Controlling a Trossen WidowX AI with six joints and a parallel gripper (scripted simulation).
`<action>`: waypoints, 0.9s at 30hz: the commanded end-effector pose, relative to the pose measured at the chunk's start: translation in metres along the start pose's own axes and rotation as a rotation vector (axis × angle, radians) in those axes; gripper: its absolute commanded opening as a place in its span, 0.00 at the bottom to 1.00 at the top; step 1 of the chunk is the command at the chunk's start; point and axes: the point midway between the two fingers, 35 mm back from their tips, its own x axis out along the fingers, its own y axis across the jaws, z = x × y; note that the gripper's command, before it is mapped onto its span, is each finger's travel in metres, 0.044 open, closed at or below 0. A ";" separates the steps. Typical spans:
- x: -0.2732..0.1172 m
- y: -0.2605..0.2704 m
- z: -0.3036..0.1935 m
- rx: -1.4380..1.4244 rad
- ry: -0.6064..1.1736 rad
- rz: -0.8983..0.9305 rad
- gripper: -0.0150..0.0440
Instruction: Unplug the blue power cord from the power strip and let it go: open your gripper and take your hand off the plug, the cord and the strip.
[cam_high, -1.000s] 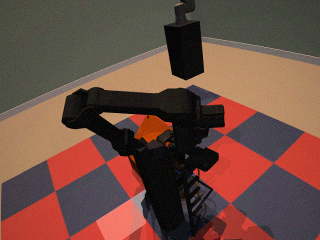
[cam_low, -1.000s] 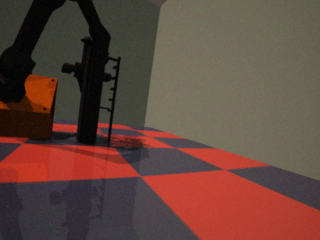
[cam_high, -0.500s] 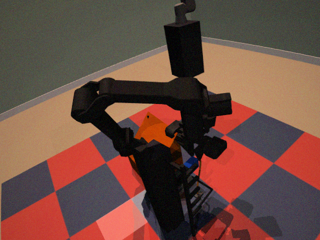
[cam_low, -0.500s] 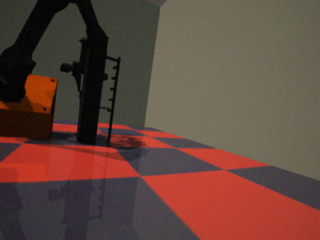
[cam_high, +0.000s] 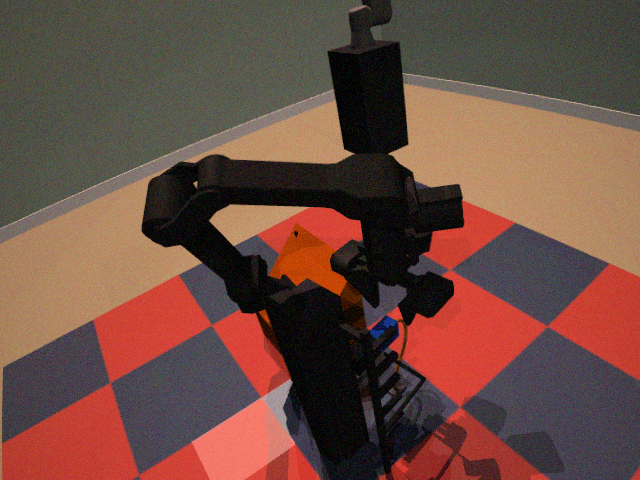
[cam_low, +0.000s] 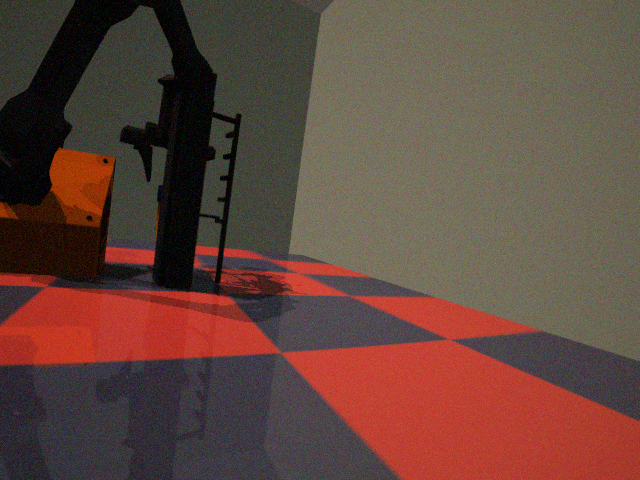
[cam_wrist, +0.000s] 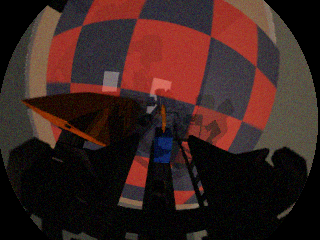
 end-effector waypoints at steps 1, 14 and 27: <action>-0.003 -0.002 0.012 0.003 -0.001 -0.004 0.97; -0.012 0.000 0.059 0.003 -0.004 -0.004 1.00; -0.012 0.000 0.059 0.003 -0.004 -0.004 1.00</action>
